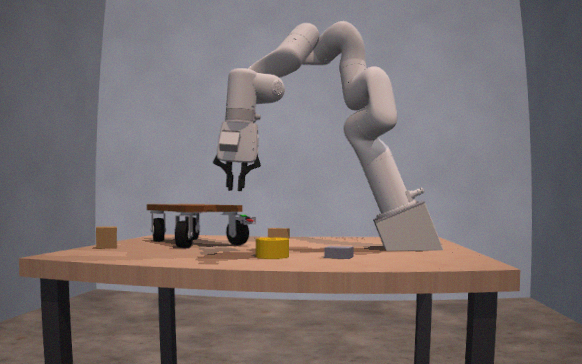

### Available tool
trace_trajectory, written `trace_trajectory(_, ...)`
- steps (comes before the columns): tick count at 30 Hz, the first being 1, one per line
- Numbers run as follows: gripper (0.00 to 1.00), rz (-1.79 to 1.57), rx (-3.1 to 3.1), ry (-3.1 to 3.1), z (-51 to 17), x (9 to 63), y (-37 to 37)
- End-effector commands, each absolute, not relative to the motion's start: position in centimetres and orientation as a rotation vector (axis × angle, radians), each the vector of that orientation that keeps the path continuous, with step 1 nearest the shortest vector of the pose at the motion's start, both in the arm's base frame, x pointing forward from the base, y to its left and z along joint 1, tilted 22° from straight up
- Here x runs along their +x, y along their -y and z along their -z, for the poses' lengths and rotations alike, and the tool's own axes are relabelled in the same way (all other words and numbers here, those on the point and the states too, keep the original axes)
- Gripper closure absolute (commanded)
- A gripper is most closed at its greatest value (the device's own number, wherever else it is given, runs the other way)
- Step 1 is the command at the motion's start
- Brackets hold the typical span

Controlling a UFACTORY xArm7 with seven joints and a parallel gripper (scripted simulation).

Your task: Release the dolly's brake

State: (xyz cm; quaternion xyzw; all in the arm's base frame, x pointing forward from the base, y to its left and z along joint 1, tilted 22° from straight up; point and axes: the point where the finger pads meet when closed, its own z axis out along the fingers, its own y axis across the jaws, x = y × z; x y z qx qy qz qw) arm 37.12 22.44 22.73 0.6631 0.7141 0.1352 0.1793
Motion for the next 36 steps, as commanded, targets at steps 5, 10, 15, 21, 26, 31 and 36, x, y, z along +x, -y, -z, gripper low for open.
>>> trace_trajectory(5,1.00,-0.429,2.327,-1.601,-25.5,39.4,-11.3)
trace_trajectory(10,1.00,-0.461,2.488,-1.429,-26.4,39.4,-6.1)
trace_trajectory(15,1.00,-0.501,2.638,-1.251,-27.2,38.8,-0.5)
trace_trajectory(21,1.00,-0.504,2.646,-1.241,-27.8,38.4,3.0)
trace_trajectory(26,1.00,-0.504,2.646,-1.241,-27.8,38.4,3.0)
trace_trajectory(31,1.00,-0.503,2.643,-1.245,-27.8,38.4,3.0)
trace_trajectory(36,1.00,-0.495,2.598,-1.316,-27.8,38.4,3.0)
